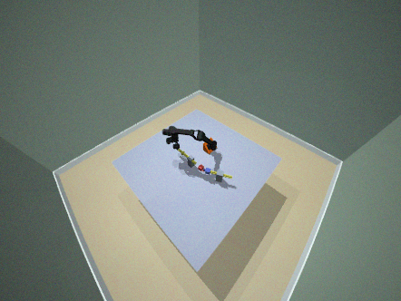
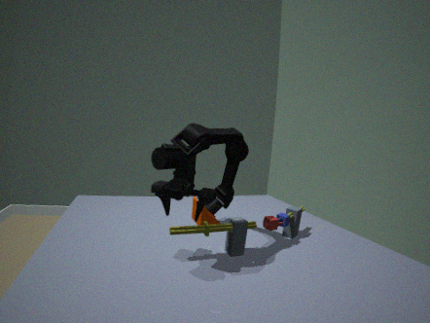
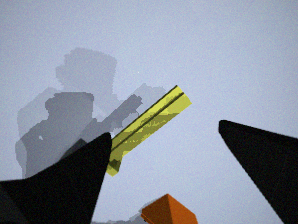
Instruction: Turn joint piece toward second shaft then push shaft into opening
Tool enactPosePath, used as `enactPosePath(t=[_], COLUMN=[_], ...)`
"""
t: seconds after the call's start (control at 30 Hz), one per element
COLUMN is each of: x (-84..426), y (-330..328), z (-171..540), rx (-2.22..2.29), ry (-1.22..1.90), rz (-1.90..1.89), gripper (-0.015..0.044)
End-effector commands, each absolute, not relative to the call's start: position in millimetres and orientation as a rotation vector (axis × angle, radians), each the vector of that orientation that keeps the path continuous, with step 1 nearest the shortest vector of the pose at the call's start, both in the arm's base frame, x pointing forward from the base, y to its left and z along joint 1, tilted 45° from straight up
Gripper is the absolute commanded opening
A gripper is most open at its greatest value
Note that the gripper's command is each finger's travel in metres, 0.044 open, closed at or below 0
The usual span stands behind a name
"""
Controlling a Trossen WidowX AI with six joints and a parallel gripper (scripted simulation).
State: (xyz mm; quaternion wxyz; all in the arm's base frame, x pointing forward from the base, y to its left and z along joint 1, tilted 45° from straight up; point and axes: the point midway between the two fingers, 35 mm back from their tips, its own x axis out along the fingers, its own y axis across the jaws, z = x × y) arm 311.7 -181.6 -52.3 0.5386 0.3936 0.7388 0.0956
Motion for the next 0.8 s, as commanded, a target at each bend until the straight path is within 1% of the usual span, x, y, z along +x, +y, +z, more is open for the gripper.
enactPosePath(t=[0.0,0.77], x=[310,307], y=[-176,-153], z=[-58,-82], rx=[1.018,1.517], ry=[1.801,1.911], rz=[0.124,-0.645], gripper=[0.044,0.044])
